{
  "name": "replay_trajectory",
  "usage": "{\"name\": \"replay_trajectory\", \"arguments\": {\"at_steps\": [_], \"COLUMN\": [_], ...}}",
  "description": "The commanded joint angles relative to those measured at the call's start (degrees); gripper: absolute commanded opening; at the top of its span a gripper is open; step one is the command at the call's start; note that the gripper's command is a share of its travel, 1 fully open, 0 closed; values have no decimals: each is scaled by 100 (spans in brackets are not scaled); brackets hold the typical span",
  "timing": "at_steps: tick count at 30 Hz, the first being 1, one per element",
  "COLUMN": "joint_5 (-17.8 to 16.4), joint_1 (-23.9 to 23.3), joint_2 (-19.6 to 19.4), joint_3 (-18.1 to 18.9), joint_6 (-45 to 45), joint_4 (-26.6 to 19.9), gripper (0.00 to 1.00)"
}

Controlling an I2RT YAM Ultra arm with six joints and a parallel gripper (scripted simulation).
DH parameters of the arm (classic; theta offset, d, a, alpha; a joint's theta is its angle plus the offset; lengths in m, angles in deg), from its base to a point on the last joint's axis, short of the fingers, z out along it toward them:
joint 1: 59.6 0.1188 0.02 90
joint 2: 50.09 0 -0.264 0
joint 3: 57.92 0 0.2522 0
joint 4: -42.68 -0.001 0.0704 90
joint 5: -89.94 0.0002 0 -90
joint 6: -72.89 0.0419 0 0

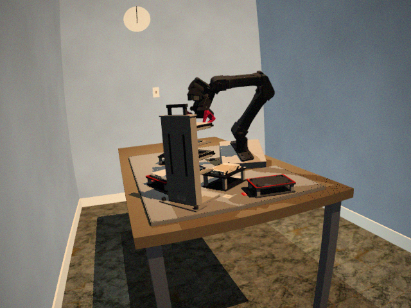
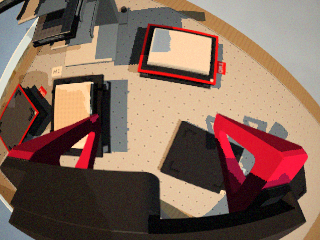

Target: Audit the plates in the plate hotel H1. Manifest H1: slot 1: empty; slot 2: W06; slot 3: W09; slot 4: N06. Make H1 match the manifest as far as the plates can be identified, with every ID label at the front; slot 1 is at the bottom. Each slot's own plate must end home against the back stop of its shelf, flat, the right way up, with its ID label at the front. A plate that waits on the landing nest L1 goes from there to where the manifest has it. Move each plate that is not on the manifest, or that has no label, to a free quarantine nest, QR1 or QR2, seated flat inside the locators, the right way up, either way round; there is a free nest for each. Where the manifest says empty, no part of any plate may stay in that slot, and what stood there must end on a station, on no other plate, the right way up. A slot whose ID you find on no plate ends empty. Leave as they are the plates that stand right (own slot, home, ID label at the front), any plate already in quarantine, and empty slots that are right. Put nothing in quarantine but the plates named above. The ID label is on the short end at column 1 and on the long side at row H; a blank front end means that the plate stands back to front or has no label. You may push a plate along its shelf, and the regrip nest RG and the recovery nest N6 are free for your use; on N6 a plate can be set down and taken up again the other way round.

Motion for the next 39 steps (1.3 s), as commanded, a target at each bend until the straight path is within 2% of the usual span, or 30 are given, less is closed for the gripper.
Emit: {"name": "replay_trajectory", "arguments": {"at_steps": [1,11,13,20,22,24,28,30,32,39], "joint_5": [-294,-706,-706,-839,-786,-979,-1347,-1347,-1541,-2126], "joint_1": [-137,-335,-335,-345,-325,-598,-1016,-1016,-1223,-1886], "joint_2": [296,991,991,1439,1471,1220,1051,1051,941,540], "joint_3": [-311,-1380,-1380,-2167,-2228,-2271,-2128,-2128,-2059,-2019], "joint_6": [268,996,996,1702,1783,1687,1391,1391,1259,753], "joint_4": [667,2184,2184,3479,3598,3627,3657,3657,3662,3449], "gripper": [100,100,100,100,100,100,100,100,100,100]}}
